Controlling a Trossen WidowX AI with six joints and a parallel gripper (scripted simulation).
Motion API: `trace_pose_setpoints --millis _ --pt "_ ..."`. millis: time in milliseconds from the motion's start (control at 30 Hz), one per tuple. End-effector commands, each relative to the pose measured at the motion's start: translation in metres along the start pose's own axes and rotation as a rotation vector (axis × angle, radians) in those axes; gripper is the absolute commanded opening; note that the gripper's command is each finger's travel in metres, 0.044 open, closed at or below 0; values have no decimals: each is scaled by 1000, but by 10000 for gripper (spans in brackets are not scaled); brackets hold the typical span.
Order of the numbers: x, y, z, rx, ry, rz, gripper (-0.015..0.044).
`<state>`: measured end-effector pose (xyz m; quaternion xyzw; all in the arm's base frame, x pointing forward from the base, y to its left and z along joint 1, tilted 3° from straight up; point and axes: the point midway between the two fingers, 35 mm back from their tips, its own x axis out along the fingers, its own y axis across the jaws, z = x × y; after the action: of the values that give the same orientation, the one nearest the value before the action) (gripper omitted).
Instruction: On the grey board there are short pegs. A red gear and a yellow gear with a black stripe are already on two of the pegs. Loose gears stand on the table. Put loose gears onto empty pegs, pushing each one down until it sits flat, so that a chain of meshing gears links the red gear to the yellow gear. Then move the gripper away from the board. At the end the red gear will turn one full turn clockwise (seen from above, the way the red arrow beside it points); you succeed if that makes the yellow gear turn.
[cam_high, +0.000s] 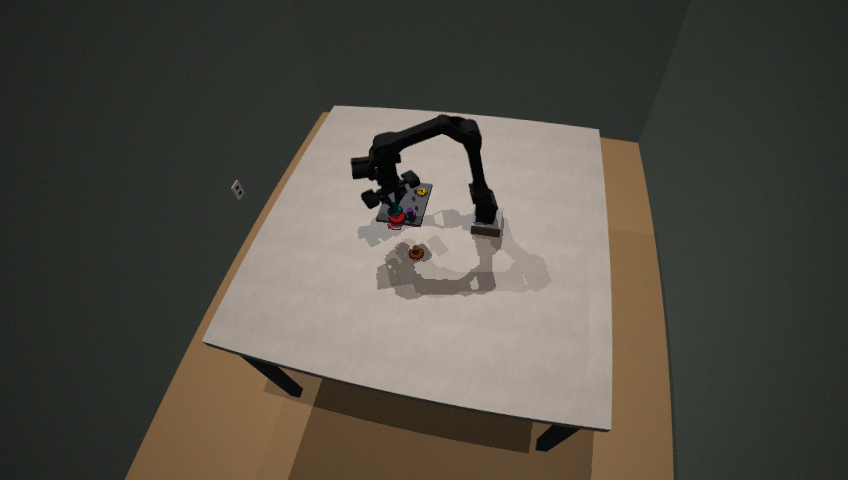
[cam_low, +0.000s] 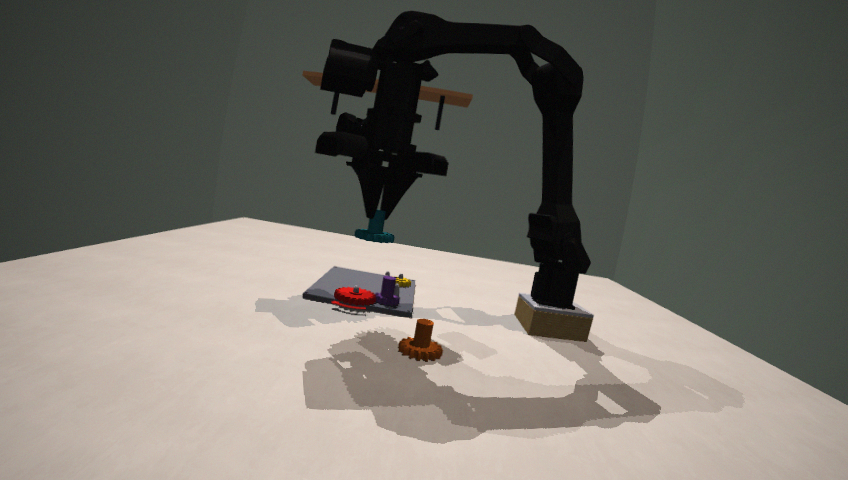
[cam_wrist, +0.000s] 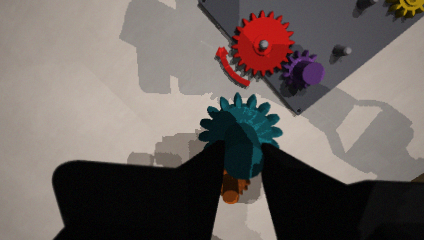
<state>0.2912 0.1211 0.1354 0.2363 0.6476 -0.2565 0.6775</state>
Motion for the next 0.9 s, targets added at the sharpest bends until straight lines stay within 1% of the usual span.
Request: trace_pose_setpoints --millis 0,867 --pt "4 -7 5 -3 2 1 0" --pt "32 -58 39 -4 -2 -3 0"
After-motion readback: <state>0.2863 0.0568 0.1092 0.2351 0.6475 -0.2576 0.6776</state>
